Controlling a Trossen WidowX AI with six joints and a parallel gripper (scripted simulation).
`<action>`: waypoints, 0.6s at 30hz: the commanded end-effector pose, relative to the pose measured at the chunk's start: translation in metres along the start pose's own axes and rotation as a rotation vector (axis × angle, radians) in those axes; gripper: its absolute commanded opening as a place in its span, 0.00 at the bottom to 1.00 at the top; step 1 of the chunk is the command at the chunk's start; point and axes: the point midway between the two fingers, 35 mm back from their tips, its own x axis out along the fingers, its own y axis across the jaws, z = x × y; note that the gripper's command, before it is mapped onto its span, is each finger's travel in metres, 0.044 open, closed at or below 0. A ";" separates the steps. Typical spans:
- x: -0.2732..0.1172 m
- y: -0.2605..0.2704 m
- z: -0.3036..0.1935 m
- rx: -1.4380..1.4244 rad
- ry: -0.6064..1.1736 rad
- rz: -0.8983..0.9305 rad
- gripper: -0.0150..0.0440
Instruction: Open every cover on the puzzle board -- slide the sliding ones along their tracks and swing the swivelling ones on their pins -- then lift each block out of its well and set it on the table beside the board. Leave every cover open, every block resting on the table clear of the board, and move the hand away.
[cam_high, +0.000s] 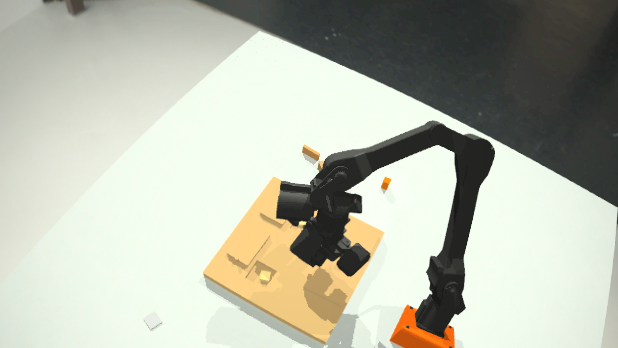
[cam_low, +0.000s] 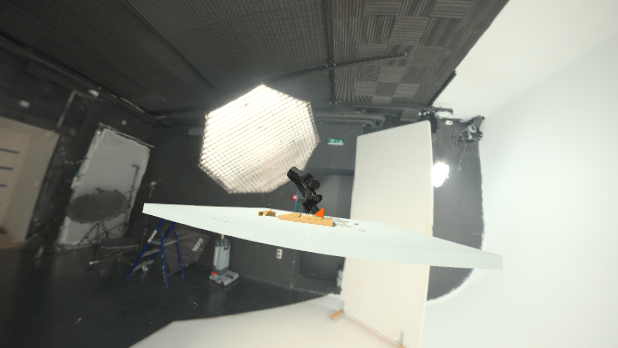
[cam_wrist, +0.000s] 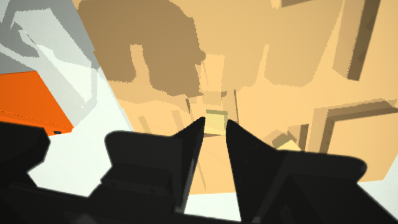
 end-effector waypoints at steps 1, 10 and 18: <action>-0.007 0.000 0.001 0.006 -0.005 0.001 0.39; -0.018 0.001 0.000 0.004 -0.003 0.001 0.39; -0.031 0.000 0.001 0.003 -0.003 0.001 0.39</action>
